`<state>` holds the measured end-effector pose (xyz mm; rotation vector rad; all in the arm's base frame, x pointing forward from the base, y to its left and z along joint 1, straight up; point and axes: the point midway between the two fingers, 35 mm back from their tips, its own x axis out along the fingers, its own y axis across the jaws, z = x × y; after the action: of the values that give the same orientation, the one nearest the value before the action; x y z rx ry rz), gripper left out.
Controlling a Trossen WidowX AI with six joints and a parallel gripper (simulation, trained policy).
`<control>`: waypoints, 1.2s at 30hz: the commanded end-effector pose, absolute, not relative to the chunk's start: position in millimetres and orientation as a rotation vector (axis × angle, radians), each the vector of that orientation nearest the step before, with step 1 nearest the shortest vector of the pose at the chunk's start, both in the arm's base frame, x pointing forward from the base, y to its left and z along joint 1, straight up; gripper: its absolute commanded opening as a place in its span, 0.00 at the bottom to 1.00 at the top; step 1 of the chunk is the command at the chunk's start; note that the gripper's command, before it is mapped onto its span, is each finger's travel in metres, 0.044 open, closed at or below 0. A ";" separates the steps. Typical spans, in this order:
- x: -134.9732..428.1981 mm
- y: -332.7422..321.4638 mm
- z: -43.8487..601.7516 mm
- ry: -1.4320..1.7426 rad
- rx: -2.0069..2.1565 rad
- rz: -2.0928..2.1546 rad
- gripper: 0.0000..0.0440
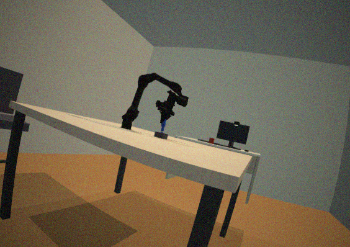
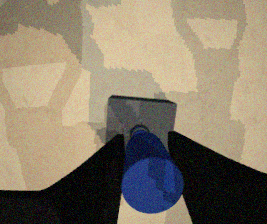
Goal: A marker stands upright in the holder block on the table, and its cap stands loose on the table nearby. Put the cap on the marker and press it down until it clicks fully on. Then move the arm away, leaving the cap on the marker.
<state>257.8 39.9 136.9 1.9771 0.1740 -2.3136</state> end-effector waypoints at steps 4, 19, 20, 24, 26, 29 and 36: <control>254.7 40.9 119.2 0.203 1.944 -2.330 0.00; 245.3 39.2 93.2 0.235 1.885 -2.349 0.28; 244.9 39.1 93.1 0.236 1.883 -2.350 0.29; 241.3 38.6 93.2 0.238 1.871 -2.362 0.36; 237.6 37.9 94.7 0.242 1.865 -2.369 0.43; 234.7 37.1 96.4 0.244 1.867 -2.368 0.61; 234.0 36.1 98.5 0.244 1.909 -2.334 1.00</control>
<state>236.0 35.9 98.8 1.8973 0.2362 -2.3414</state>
